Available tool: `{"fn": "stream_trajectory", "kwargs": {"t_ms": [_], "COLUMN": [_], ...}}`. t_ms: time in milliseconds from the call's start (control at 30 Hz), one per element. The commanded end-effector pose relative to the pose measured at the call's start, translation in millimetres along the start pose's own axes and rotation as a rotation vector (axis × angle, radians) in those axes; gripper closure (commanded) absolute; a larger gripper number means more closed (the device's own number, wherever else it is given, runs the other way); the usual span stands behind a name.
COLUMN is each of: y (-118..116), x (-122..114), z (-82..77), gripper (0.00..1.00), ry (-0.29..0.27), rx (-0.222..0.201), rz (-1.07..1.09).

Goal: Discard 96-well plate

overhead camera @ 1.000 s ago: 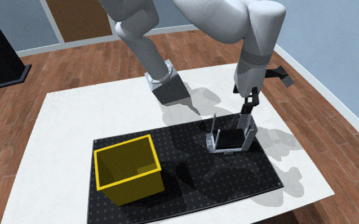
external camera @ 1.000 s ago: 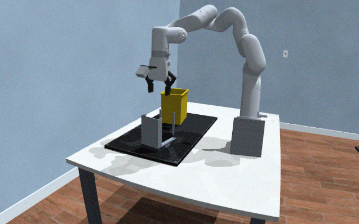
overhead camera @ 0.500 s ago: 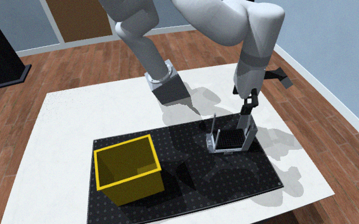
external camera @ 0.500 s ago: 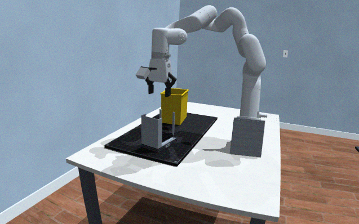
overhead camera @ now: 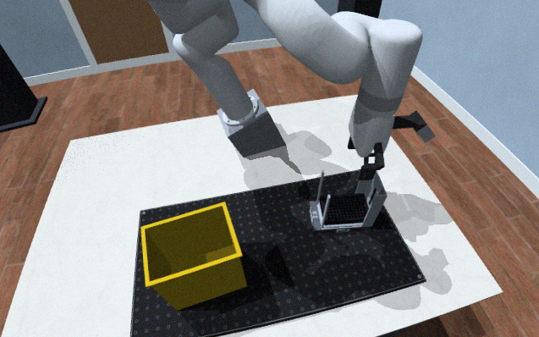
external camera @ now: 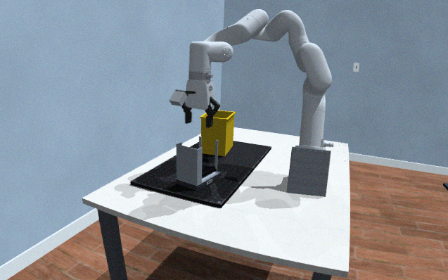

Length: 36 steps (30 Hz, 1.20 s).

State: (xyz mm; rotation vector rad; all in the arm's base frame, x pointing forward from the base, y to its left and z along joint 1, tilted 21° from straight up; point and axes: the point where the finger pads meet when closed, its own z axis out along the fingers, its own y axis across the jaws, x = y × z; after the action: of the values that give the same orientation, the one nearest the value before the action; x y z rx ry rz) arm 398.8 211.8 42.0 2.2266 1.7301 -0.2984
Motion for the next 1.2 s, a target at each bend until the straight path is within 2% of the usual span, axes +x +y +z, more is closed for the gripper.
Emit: {"fn": "stream_trajectory", "kwargs": {"t_ms": [0,1167], "y": [1,1], "x": [1,2], "z": [2.8,54.5], "gripper": [0.00,0.00], "ry": [0.004,0.004], "rx": [-0.004,-0.004], "rz": [0.000,0.000]}}
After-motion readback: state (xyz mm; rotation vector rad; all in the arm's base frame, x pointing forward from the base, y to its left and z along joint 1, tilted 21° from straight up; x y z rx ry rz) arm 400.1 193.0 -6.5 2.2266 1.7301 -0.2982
